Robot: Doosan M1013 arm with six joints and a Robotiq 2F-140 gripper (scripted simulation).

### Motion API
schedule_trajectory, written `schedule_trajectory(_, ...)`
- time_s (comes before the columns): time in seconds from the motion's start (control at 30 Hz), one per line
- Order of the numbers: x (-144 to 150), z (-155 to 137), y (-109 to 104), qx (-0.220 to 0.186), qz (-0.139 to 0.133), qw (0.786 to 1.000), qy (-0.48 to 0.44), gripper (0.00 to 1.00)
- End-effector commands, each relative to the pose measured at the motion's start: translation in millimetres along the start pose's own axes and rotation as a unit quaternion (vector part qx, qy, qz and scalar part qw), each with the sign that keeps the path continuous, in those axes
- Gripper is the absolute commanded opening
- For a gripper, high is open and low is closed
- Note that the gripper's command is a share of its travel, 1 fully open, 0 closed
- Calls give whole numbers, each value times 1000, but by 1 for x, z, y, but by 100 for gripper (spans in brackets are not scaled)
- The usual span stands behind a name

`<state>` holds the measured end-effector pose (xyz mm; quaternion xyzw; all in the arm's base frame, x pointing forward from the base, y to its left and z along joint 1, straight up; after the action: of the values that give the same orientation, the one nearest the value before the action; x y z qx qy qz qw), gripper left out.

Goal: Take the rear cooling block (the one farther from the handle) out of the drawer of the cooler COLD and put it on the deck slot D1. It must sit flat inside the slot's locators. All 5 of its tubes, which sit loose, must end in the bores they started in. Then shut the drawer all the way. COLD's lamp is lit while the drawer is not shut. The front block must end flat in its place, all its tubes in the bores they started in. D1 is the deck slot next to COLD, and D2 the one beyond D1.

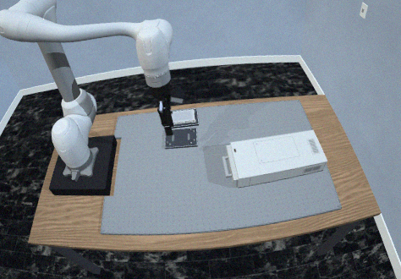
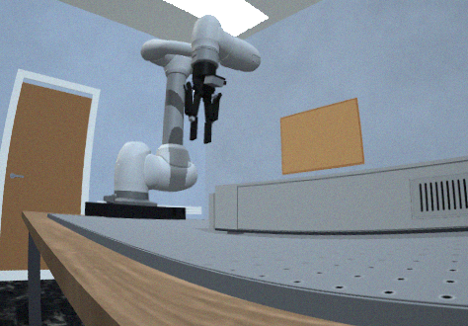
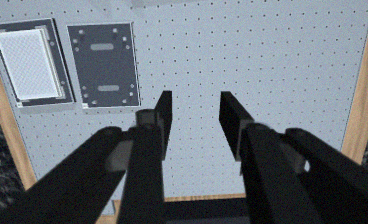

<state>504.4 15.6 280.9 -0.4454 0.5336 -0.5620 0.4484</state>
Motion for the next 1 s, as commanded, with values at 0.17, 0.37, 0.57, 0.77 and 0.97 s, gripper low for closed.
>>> schedule_trajectory(0.17,-2,-27,1,-15,14,999,-29,35)
schedule_trajectory(0.37,-2,-27,1,-15,14,999,-29,35)
schedule_trajectory(0.57,-1,-27,1,-15,14,999,-29,35)
schedule_trajectory(0.77,-1,-27,1,-15,14,999,-29,35)
schedule_trajectory(0.97,-1,-27,1,-15,13,999,38,34)
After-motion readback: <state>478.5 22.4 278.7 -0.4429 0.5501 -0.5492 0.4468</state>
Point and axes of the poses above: the point where the finger pads meet when closed, its own y axis out along the fingers, its own x axis across the jaws, z = x × y, the point moved 6 cm from there along -y, back along the fingers, and after that the axes turned 11 degrees about y, right-handed, at the moved point
